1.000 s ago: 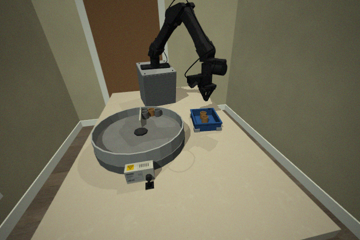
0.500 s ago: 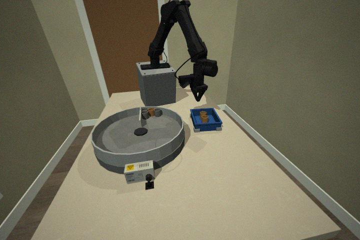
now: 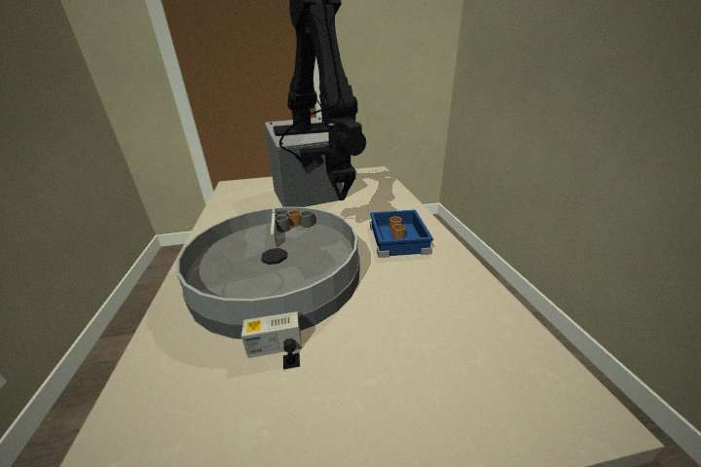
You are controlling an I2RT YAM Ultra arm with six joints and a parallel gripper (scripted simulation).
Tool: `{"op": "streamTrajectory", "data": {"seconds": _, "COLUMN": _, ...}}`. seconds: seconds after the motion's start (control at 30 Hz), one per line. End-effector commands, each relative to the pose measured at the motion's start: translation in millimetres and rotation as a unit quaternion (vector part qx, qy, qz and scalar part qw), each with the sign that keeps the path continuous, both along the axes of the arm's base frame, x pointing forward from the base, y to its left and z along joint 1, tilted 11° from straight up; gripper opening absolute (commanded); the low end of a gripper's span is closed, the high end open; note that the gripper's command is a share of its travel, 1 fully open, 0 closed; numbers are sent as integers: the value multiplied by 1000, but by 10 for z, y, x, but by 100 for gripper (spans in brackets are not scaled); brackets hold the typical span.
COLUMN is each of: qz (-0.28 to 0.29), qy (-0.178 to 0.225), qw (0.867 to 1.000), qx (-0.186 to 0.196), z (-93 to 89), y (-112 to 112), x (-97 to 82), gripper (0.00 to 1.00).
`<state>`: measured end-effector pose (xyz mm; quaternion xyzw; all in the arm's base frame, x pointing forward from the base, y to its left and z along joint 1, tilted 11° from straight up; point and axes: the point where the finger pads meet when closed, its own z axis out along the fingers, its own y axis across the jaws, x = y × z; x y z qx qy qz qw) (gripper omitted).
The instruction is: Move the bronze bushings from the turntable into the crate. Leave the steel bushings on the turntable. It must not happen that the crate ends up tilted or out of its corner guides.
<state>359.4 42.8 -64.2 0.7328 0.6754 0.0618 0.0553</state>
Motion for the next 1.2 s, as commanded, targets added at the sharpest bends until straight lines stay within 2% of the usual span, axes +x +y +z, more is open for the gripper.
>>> {"op": "streamTrajectory", "data": {"seconds": 0.0, "qz": 18, "qy": -26, "qw": 999, "qx": 7, "z": 63, "y": -289, "x": 13, "gripper": 13}}
{"op": "streamTrajectory", "data": {"seconds": 0.07, "qz": 18, "qy": -26, "qw": 999, "qx": 7, "z": 63, "y": -289, "x": 13, "gripper": 13}}
{"op": "streamTrajectory", "data": {"seconds": 0.3, "qz": 0, "qy": -26, "qw": 1000, "qx": 8, "z": 24, "y": -862, "x": -117, "gripper": 13}}
{"op": "streamTrajectory", "data": {"seconds": 0.4, "qz": -6, "qy": -16, "qw": 1000, "qx": 11, "z": -55, "y": -1040, "x": -197, "gripper": 13}}
{"op": "streamTrajectory", "data": {"seconds": 0.47, "qz": -9, "qy": -24, "qw": 1000, "qx": 9, "z": -35, "y": -1170, "x": -107, "gripper": 13}}
{"op": "streamTrajectory", "data": {"seconds": 0.57, "qz": -13, "qy": -21, "qw": 1000, "qx": 10, "z": -4, "y": -1291, "x": -139, "gripper": 13}}
{"op": "streamTrajectory", "data": {"seconds": 0.87, "qz": -18, "qy": -21, "qw": 1000, "qx": 6, "z": -4, "y": -1437, "x": -173, "gripper": 13}}
{"op": "streamTrajectory", "data": {"seconds": 1.17, "qz": -15, "qy": -23, "qw": 1000, "qx": 4, "z": 4, "y": -1427, "x": -163, "gripper": 13}}
